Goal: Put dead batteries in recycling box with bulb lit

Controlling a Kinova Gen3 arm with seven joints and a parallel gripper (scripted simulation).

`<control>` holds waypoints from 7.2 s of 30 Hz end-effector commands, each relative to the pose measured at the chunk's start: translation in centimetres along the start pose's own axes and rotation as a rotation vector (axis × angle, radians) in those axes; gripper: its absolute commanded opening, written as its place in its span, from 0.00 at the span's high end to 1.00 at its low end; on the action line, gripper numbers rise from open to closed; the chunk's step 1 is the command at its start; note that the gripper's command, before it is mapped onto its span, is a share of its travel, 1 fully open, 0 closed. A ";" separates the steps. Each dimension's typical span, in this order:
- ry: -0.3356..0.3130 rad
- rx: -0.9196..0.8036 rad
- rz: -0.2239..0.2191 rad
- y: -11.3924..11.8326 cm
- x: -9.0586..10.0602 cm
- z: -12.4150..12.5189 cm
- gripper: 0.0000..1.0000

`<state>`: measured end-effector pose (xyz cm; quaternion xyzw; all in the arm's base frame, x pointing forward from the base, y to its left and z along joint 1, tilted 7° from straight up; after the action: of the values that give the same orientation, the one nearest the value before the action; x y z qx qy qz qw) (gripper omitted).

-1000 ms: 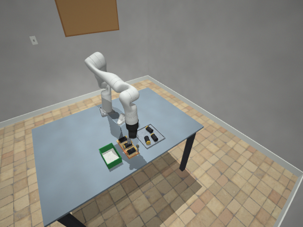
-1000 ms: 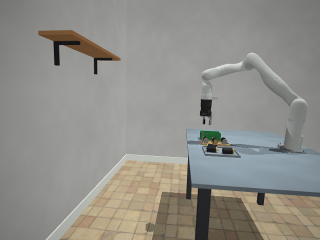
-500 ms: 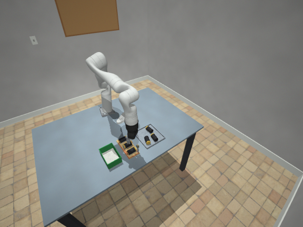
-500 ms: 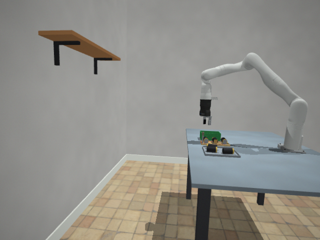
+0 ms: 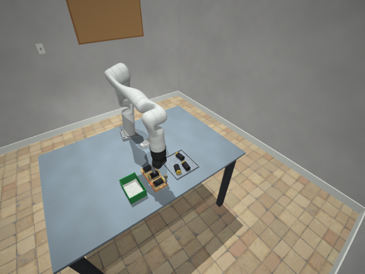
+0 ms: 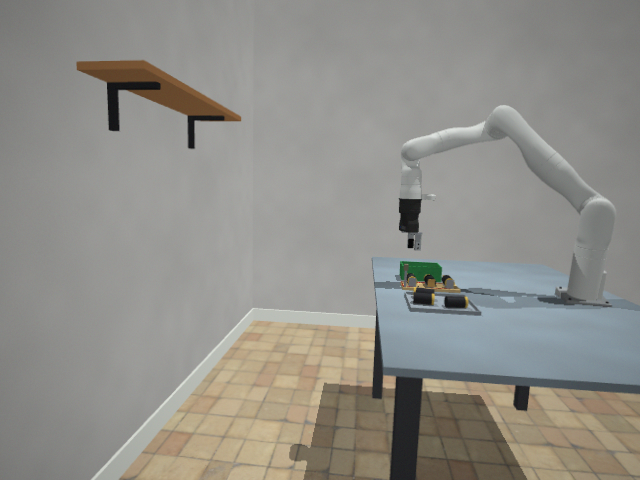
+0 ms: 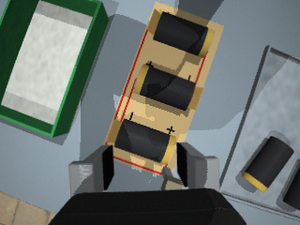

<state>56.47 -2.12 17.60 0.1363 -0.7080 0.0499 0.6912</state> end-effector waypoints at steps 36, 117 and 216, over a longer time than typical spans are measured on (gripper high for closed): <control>-0.003 -0.709 0.002 0.0 0.1 -0.1 0.10; -0.004 -1.808 0.000 0.0 0.1 -0.1 0.10; -0.005 -1.951 0.000 0.0 -7.6 -0.1 0.10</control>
<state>56.58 -1.12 9.90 -0.4962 -0.4390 -0.5580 0.4998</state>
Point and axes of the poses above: the point where the finger pads meet when closed, its own x axis back along the fingers, its own y axis across the jaws, z = x × y, the point moved 3 cm from there along x, back along the fingers, and after that the axes turned 12 degrees about -x, right-handed, at the moved point
